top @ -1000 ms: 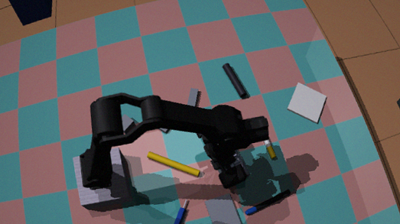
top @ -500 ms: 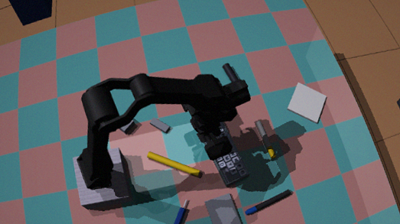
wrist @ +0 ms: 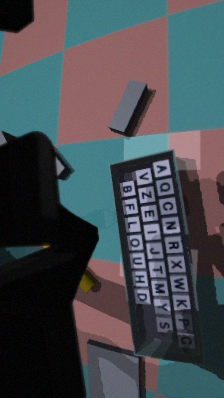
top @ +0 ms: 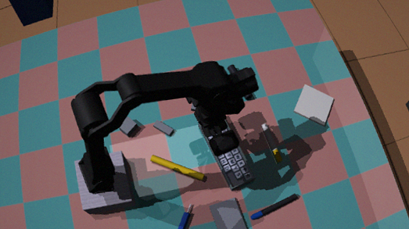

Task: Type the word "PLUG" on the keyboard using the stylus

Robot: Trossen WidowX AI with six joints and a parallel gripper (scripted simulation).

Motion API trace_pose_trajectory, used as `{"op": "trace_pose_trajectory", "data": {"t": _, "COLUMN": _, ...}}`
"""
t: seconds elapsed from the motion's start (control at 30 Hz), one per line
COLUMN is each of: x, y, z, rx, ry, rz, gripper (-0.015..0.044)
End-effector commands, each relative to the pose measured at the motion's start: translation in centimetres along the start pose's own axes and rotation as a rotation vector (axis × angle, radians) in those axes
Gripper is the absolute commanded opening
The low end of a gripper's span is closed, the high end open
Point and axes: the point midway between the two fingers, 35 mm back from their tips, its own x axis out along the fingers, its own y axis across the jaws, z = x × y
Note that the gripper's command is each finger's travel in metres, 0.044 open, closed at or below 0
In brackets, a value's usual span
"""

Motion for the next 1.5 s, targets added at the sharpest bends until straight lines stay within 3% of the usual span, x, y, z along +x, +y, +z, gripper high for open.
{"op": "trace_pose_trajectory", "data": {"t": 0.0, "x": -0.8, "y": 0.1, "z": -0.1, "rx": 0.002, "ry": 0.002, "rz": 0.0, "gripper": 0.0}}
{"op": "trace_pose_trajectory", "data": {"t": 0.17, "x": -0.4, "y": 0.0, "z": 0.0, "rx": -0.001, "ry": -0.002, "rz": 0.0, "gripper": 0.0}}
{"op": "trace_pose_trajectory", "data": {"t": 0.3, "x": -0.4, "y": 0.0, "z": 0.0, "rx": -0.001, "ry": -0.002, "rz": 0.0, "gripper": 0.0105}}
{"op": "trace_pose_trajectory", "data": {"t": 0.43, "x": -0.4, "y": 0.0, "z": 0.0, "rx": -0.001, "ry": -0.002, "rz": 0.0, "gripper": 0.0}}
{"op": "trace_pose_trajectory", "data": {"t": 0.77, "x": -0.4, "y": 0.0, "z": 0.0, "rx": 0.0, "ry": -0.002, "rz": 0.0, "gripper": 0.0}}
{"op": "trace_pose_trajectory", "data": {"t": 0.87, "x": -0.3, "y": -0.2, "z": -0.1, "rx": -0.006, "ry": -0.001, "rz": 0.003, "gripper": 0.0079}}
{"op": "trace_pose_trajectory", "data": {"t": 0.97, "x": 0.2, "y": -3.1, "z": -1.1, "rx": -0.085, "ry": 0.016, "rz": 0.049, "gripper": 0.015}}
{"op": "trace_pose_trajectory", "data": {"t": 1.2, "x": 1.6, "y": -10.4, "z": -5.4, "rx": -0.316, "ry": -0.023, "rz": 0.194, "gripper": 0.015}}
{"op": "trace_pose_trajectory", "data": {"t": 1.47, "x": 2.5, "y": -15.9, "z": -11.4, "rx": -0.556, "ry": -0.209, "rz": 0.28, "gripper": 0.015}}
